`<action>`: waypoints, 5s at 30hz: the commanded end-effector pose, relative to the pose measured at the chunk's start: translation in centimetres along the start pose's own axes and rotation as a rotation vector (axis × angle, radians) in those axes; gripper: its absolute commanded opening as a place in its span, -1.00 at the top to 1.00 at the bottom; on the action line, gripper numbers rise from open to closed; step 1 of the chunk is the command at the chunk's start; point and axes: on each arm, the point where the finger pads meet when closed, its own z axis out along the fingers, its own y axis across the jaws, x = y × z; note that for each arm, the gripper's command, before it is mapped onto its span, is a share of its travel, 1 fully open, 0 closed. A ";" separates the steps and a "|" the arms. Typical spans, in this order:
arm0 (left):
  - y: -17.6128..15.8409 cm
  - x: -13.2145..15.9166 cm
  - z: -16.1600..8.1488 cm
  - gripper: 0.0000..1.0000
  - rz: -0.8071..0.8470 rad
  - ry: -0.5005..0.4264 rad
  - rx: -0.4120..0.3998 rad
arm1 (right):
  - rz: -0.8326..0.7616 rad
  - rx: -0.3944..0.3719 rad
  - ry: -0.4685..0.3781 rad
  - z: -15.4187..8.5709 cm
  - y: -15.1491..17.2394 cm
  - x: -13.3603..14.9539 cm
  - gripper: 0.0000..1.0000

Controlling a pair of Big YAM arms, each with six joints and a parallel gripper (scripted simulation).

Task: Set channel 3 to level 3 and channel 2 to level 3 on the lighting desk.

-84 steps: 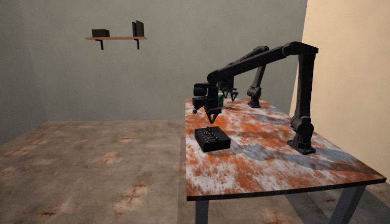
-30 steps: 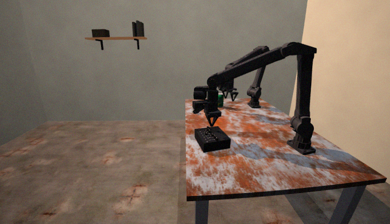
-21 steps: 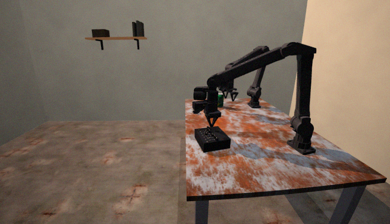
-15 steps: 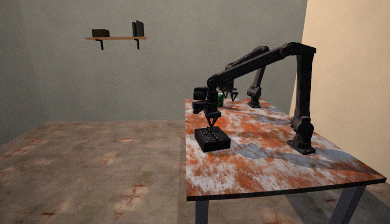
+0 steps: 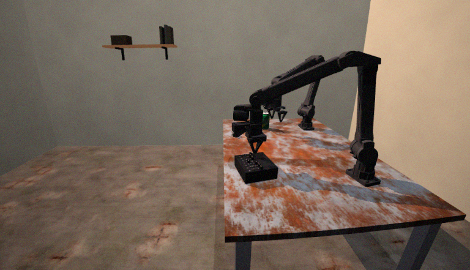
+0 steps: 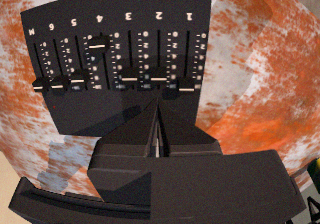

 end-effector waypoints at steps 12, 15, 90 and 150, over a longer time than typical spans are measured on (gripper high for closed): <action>-0.9 -0.5 -0.7 1.00 -0.001 -0.031 0.013 | 0.000 -0.002 -0.033 -1.1 0.1 -1.1 -1.00; -0.9 -0.5 -0.7 1.00 -0.001 -0.031 0.013 | 0.000 -0.002 -0.033 -1.1 0.1 -1.1 -1.00; -1.1 -1.0 -2.4 1.00 -0.005 -0.065 0.031 | 0.000 -0.002 -0.033 -1.1 0.1 -1.1 -1.00; -1.2 -1.6 -2.9 1.00 -0.005 -0.075 0.037 | 0.000 -0.002 -0.033 -1.1 0.1 -1.1 -1.00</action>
